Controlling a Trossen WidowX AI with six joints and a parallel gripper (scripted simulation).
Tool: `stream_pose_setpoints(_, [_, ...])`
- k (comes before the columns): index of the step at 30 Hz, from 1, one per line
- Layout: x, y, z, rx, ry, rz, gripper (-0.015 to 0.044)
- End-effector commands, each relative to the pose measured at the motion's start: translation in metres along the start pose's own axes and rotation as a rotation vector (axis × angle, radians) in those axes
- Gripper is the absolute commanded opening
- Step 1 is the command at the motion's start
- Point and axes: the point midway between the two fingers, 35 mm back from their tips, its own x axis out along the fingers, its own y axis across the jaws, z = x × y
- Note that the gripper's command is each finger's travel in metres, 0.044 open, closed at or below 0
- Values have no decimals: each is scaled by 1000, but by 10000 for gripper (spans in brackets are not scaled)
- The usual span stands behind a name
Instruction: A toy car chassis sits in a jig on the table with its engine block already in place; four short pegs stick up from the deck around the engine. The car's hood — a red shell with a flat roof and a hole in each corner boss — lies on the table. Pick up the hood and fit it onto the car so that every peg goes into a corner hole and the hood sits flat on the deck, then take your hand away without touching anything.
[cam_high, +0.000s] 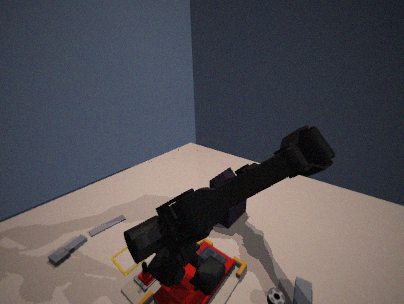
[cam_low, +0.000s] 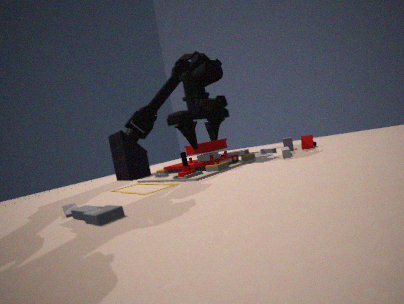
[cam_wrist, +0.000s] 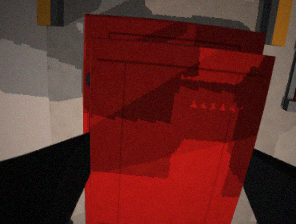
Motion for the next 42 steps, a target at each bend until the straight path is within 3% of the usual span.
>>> stream_pose_setpoints(1, [0,0,0,5,-2,4,0])
stream_pose_setpoints(42, [14,0,1,5,-2,4,0])
